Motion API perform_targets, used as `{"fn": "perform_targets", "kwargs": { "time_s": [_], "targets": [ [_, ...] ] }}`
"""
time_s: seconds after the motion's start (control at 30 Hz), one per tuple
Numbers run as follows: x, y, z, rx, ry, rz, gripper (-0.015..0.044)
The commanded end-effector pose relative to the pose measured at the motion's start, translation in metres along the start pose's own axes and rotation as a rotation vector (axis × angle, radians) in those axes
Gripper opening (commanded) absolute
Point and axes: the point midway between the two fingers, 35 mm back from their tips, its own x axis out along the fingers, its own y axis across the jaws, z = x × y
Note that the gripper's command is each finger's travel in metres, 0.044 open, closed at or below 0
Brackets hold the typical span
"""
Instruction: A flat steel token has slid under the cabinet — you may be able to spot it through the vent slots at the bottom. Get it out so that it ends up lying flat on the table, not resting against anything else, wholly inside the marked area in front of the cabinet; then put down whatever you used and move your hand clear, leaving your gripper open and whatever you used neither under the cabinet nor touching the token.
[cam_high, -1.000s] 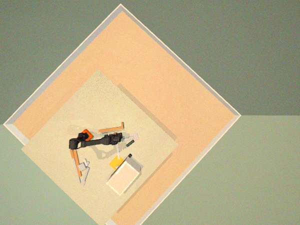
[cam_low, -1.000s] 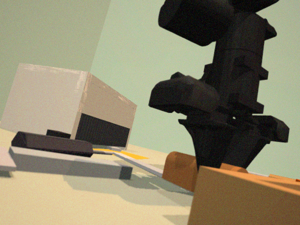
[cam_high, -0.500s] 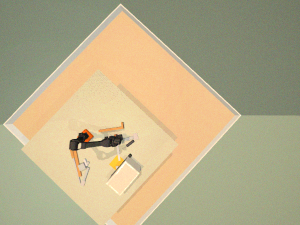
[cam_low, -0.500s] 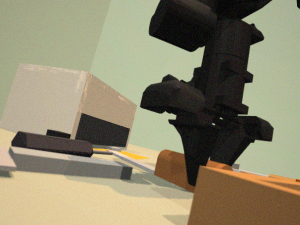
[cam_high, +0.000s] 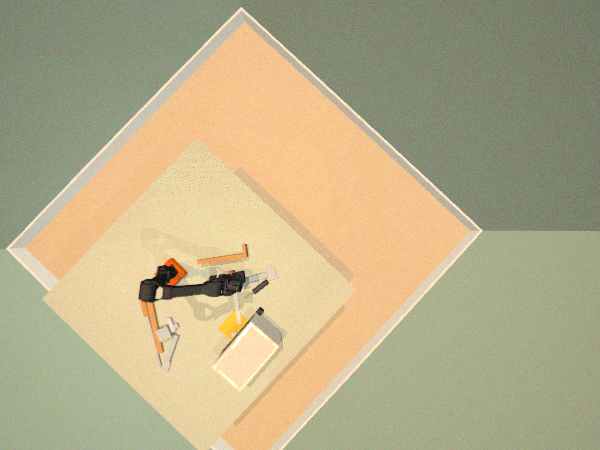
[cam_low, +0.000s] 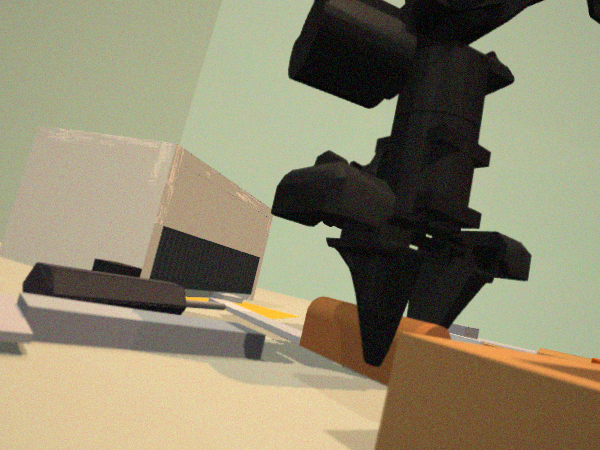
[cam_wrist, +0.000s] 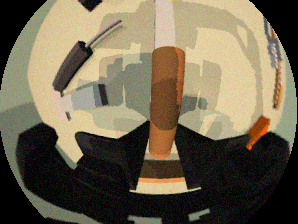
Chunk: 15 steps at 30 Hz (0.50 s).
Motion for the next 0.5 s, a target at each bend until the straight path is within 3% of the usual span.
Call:
{"fn": "perform_targets", "kwargs": {
  "time_s": [0.0,0.1,0.2,0.47],
  "targets": [
    [0.0,0.0,0.0,0.0,0.0,0.0,0.02],
    [-0.0001,0.0001,0.0,0.0,0.0,0.001,0.02],
    [-0.0001,0.0,0.0,0.0,-0.004,0.006,0.027],
    [0.0,0.001,-0.0002,-0.001,-0.004,0.006,0.027]
  ]
}}
